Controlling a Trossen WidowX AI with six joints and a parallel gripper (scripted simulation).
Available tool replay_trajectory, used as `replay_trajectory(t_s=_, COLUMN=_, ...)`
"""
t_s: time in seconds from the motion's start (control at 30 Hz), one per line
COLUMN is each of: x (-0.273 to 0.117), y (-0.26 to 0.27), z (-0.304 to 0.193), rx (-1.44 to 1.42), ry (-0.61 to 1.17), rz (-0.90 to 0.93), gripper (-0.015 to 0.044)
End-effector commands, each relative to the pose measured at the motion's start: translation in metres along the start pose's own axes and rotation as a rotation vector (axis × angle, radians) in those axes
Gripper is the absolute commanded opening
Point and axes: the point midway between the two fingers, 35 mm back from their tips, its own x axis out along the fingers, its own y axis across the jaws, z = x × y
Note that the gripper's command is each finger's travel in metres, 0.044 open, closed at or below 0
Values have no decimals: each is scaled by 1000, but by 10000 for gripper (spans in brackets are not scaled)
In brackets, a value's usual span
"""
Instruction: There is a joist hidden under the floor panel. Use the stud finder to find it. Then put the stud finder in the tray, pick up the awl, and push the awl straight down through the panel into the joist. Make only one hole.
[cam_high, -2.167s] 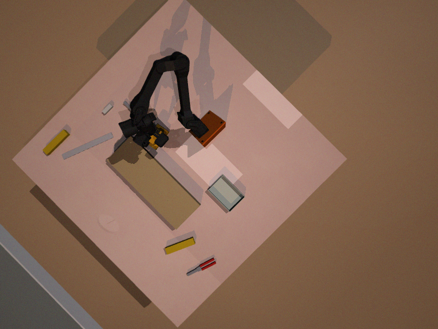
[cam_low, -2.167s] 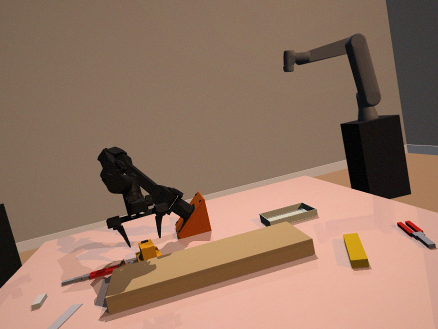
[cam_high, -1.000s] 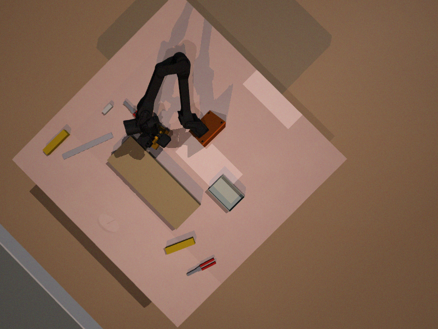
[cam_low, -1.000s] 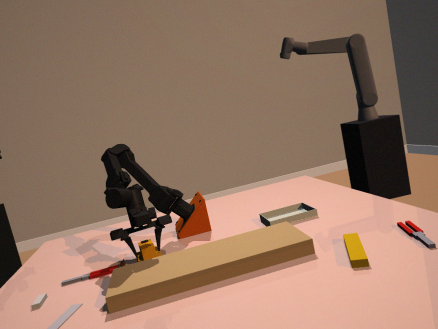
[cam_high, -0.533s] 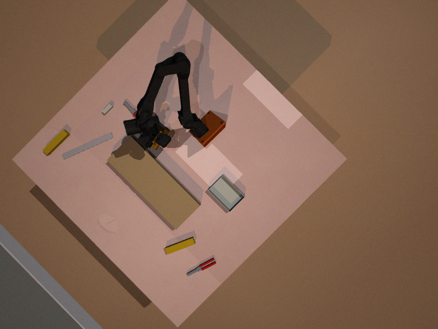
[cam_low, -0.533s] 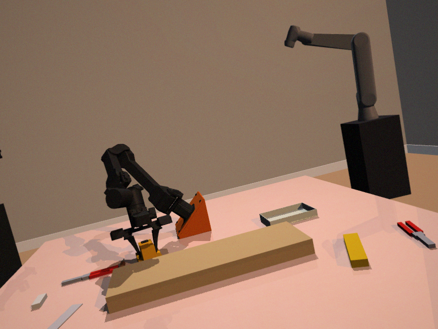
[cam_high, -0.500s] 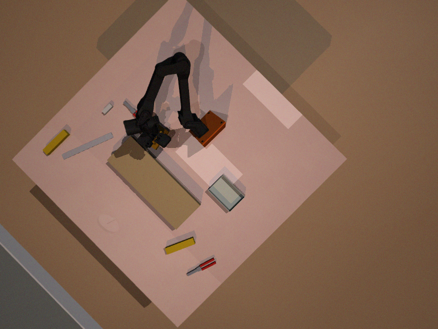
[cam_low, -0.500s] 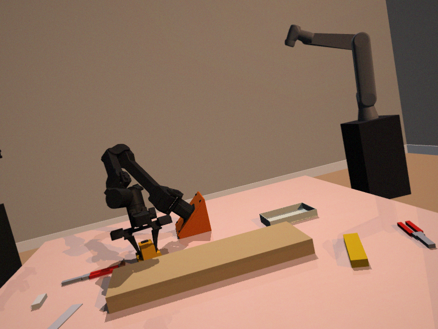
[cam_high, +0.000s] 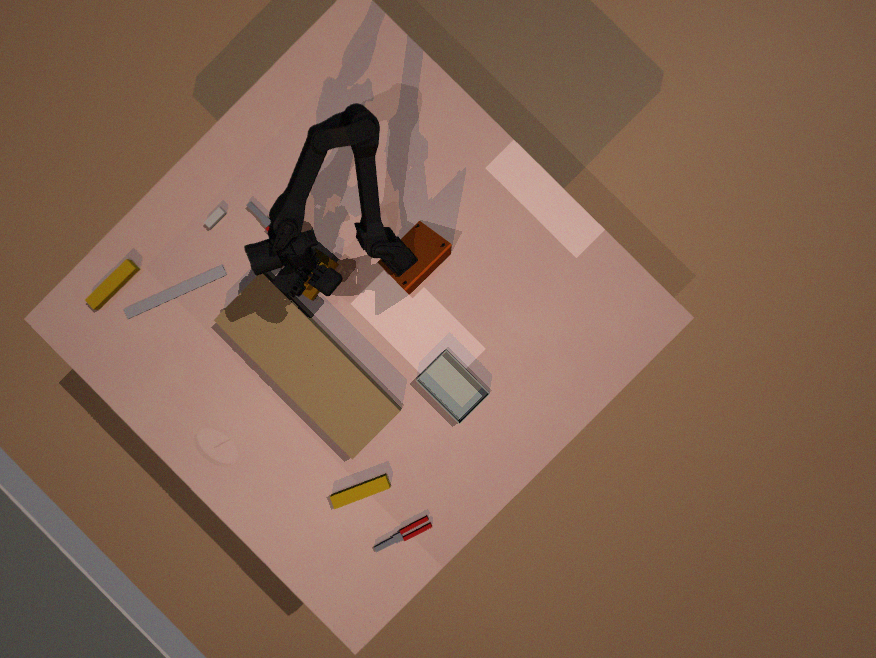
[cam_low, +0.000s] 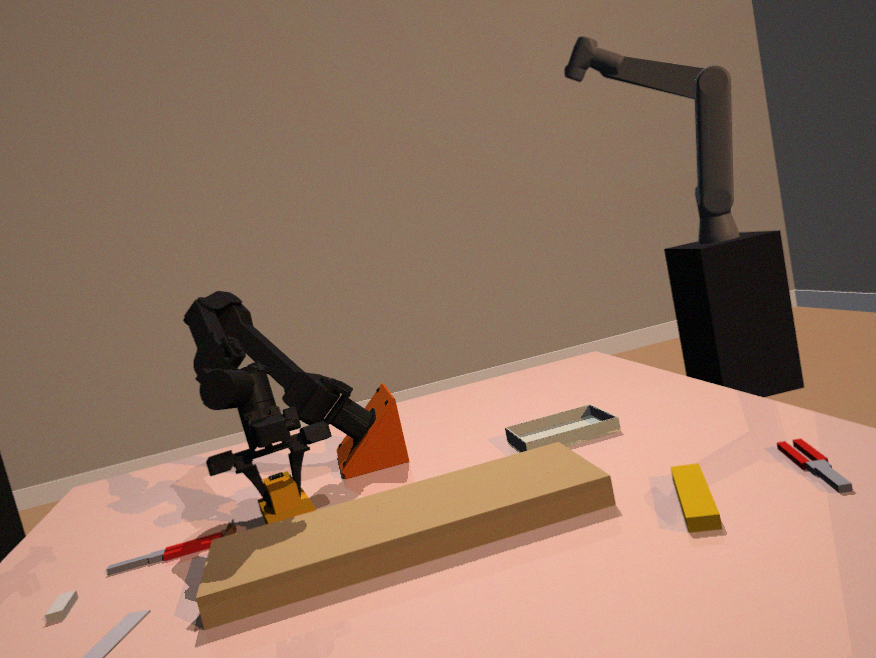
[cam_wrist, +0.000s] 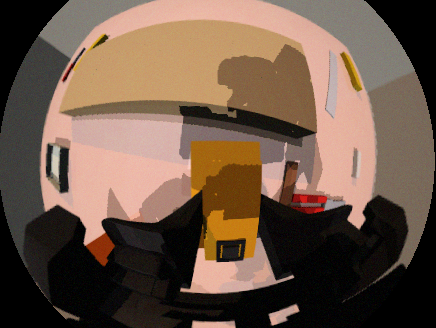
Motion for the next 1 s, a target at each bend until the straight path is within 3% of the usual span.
replay_trajectory(t_s=0.0, x=-14, y=-2, z=8, rx=8, ry=-6, rz=1, gripper=0)
replay_trajectory(t_s=0.6, x=-83, y=-2, z=23, rx=3, ry=-7, rz=-10, gripper=0)
replay_trajectory(t_s=0.97, x=-89, y=-14, z=52, rx=31, ry=-10, rz=-18, gripper=0)
